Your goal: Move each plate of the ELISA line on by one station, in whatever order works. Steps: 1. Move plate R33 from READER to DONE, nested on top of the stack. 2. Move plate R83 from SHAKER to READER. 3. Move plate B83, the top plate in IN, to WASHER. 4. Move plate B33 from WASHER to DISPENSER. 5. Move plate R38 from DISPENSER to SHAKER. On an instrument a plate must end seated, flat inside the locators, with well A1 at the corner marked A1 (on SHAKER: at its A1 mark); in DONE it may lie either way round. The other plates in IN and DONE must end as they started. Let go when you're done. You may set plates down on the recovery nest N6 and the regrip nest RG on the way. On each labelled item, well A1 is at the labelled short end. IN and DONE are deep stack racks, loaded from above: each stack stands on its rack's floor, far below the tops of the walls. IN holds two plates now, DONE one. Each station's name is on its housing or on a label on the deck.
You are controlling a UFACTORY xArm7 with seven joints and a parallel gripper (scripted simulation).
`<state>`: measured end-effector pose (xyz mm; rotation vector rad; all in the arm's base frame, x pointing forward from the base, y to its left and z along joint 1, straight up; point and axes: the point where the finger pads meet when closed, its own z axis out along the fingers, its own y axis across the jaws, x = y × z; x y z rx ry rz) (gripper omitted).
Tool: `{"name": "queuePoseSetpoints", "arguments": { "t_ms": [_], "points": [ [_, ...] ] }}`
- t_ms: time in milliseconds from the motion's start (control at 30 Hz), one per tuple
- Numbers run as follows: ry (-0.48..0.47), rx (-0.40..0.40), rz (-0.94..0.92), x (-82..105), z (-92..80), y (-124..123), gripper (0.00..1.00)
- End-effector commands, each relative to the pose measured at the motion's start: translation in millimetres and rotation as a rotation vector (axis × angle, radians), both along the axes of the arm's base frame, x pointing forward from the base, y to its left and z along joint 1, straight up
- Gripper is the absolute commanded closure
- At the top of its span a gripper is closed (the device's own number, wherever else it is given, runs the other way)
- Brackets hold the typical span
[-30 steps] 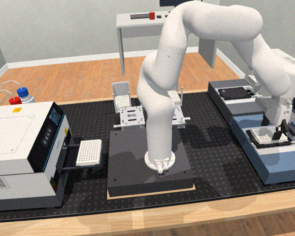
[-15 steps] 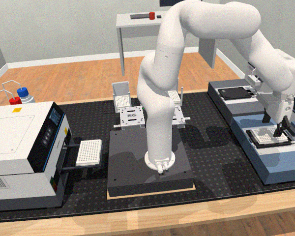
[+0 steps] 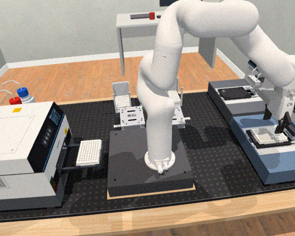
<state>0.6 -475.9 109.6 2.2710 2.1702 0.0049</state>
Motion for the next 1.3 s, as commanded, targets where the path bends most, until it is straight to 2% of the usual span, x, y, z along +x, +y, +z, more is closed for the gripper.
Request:
{"name": "queuePoseSetpoints", "arguments": {
  "t_ms": [0,1267],
  "points": [
    [0.0,-0.005,0.0,0.0,6.8,-1,0.0],
    [0.0,-0.005,0.0,-0.1,52.2,-1,0.0]
  ]
}}
